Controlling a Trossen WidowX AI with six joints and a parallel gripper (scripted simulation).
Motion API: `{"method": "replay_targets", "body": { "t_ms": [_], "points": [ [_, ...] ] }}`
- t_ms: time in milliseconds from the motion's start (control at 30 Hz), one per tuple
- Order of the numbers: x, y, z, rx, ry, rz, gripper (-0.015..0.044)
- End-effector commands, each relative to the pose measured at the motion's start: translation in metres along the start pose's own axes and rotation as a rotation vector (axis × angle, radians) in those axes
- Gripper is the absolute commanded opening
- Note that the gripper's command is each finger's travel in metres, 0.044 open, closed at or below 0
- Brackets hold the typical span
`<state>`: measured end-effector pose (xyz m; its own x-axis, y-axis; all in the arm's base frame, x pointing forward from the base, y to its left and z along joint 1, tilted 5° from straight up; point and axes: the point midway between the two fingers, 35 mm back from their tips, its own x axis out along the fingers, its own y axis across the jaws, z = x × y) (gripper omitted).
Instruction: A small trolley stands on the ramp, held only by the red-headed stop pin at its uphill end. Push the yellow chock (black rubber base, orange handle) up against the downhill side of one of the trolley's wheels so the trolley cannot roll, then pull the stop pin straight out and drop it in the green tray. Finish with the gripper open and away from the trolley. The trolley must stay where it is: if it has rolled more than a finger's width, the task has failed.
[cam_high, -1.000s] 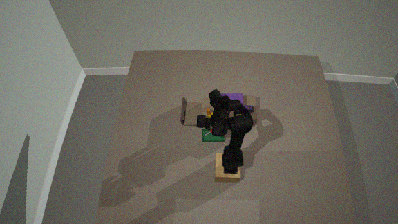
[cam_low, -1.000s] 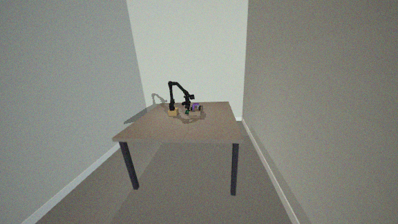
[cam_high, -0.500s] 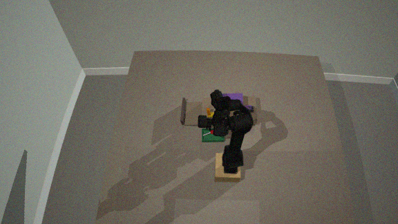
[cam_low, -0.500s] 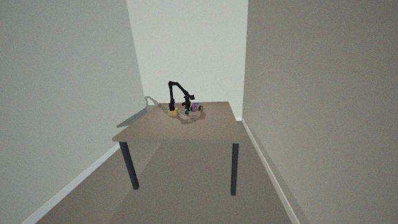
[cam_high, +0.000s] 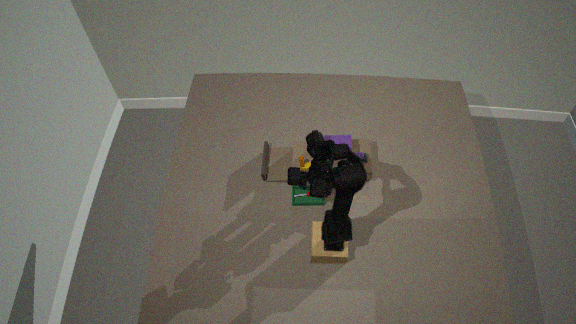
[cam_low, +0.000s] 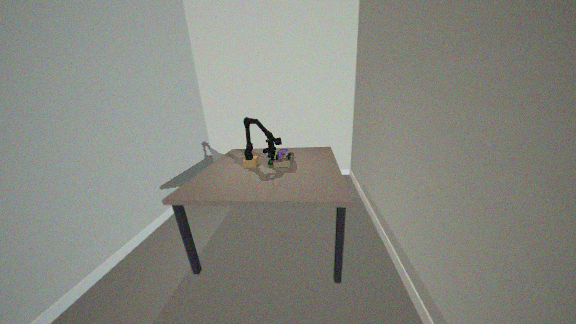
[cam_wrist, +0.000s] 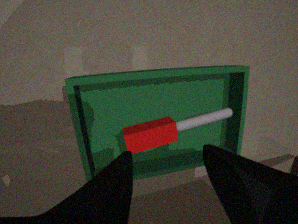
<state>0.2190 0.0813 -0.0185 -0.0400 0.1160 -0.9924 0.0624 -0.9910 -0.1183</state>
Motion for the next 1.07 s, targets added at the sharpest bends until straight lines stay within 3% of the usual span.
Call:
{"method": "replay_targets", "body": {
  "t_ms": [0, 100, 400, 533, 1033],
  "points": [
    [0.000, 0.000, 0.000, 0.000, 0.000, 0.000, 0.0269],
    [0.000, 0.000, 0.000, 0.000, 0.000, 0.000, 0.0340],
    [-0.016, -0.002, 0.002, -0.003, -0.005, -0.001, 0.0340],
    [-0.024, -0.003, 0.005, -0.004, -0.006, -0.001, 0.0440],
    [-0.070, -0.009, 0.010, -0.004, -0.007, -0.001, 0.0440]
  ]
}}
